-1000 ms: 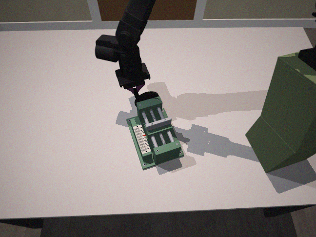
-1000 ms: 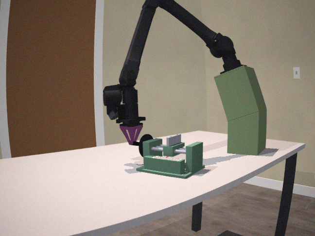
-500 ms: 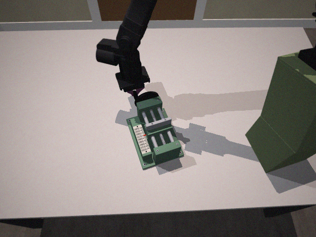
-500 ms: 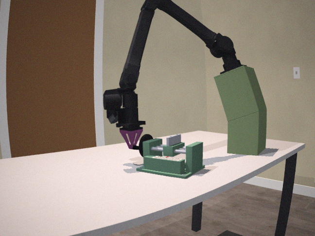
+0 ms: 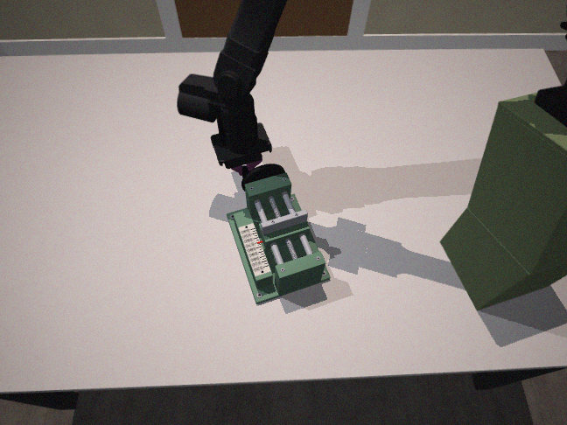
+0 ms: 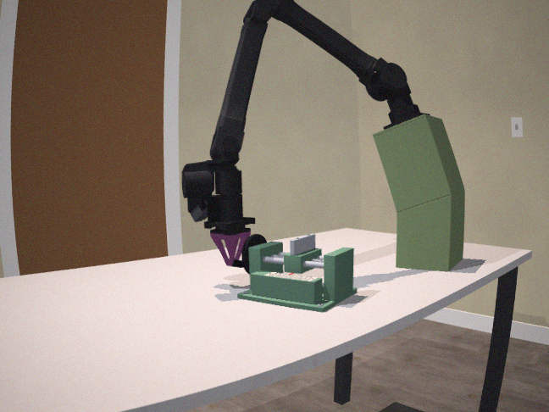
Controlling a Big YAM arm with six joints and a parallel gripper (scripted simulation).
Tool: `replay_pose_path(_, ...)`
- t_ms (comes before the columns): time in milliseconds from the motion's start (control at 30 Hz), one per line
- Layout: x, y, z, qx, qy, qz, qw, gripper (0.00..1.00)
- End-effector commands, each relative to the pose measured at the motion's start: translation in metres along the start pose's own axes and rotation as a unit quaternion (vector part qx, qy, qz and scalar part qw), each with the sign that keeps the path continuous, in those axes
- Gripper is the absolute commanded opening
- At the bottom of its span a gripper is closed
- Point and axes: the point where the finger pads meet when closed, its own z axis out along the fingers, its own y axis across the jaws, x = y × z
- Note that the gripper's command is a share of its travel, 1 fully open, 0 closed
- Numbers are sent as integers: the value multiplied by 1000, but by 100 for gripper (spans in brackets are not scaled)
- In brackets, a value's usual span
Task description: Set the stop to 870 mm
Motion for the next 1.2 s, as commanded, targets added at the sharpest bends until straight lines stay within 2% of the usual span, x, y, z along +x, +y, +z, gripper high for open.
replay_pose_path(0,-11,11,11,-14,-8,3,1000,6)
replay_pose_path(133,-11,4,16,-13,-8,4,1000,6)
replay_pose_path(233,-1,-12,23,-3,0,0,1000,6)
replay_pose_path(333,-3,-12,23,-5,-2,1,1000,6)
replay_pose_path(367,-10,-5,22,-11,-8,3,1000,6)
replay_pose_path(833,-1,-25,28,-2,-2,0,1000,6)
replay_pose_path(1167,-1,-28,29,-2,-2,0,1000,6)
